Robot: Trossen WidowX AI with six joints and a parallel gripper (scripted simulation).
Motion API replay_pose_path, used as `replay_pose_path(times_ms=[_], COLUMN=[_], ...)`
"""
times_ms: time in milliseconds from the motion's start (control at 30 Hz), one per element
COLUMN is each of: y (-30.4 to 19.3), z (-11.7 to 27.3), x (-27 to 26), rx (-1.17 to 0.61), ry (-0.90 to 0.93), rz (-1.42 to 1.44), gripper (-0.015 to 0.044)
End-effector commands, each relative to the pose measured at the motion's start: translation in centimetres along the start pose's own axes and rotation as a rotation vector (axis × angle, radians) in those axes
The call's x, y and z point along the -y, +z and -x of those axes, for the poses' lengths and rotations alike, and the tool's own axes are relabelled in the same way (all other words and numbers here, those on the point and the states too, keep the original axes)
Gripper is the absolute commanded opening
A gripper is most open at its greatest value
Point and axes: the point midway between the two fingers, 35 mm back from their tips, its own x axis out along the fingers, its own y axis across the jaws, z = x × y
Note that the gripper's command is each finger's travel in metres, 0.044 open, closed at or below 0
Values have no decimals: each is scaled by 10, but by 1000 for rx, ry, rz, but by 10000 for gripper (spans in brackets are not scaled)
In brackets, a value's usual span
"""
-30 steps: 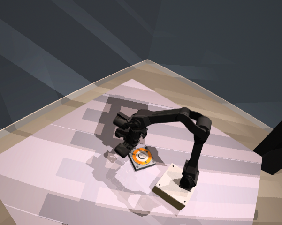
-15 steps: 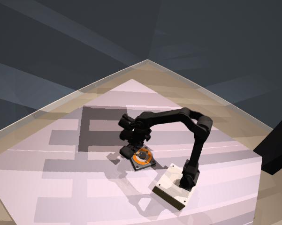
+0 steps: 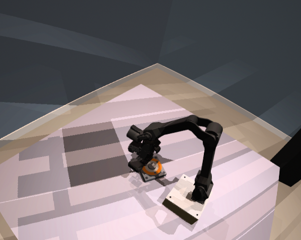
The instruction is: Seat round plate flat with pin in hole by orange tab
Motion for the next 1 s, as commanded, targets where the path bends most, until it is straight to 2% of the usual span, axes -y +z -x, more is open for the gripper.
replay_pose_path(times_ms=[0,967], y=[7,15], z=[0,1], x=[4,46], rx=[3,4], ry=[3,-1], rz=[1,1], gripper=[0,0])
